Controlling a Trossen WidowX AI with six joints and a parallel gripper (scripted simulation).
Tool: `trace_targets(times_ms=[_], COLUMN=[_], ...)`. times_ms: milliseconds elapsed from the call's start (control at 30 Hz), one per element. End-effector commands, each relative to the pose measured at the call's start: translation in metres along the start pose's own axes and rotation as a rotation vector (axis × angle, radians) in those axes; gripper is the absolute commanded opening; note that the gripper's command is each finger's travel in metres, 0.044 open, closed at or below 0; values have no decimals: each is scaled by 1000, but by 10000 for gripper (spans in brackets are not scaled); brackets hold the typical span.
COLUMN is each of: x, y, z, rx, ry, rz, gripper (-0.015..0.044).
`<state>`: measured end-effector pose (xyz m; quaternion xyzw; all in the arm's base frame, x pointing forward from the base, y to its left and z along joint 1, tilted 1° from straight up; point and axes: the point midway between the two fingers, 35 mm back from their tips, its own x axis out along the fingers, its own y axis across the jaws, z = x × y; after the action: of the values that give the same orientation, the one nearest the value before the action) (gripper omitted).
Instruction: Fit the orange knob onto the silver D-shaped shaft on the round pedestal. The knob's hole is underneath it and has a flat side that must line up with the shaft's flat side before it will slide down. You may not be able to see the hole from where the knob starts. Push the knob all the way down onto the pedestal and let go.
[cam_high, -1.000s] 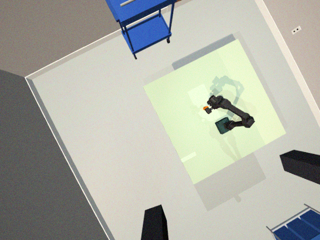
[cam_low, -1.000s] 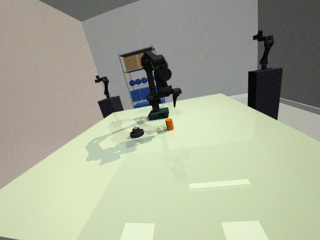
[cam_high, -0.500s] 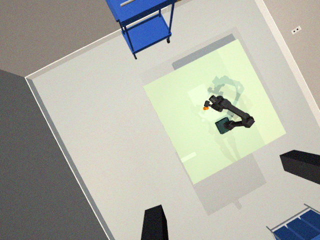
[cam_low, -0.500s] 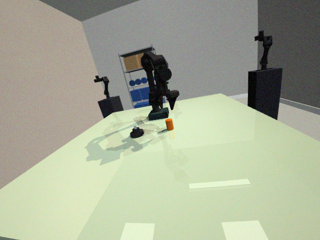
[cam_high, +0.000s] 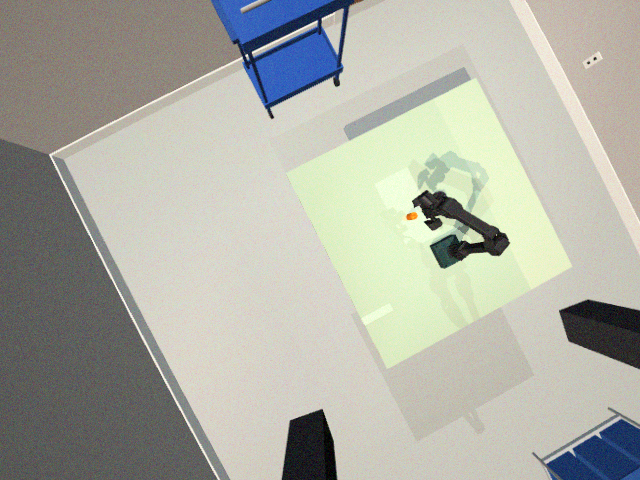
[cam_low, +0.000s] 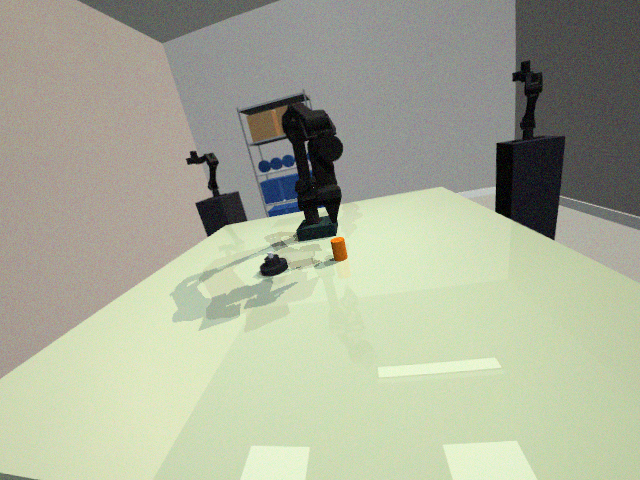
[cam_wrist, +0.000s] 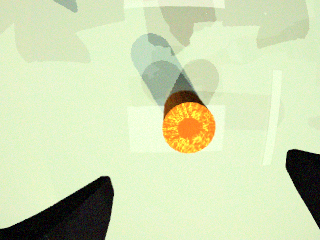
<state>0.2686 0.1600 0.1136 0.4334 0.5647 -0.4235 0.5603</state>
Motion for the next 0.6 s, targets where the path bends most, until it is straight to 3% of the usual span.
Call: trace_targets(times_ms=[0,567], x=[17,56], y=[0,1], z=[2,1], rx=[12,12], ry=[-7,-7], rz=[-3,-3], gripper=[440,440])
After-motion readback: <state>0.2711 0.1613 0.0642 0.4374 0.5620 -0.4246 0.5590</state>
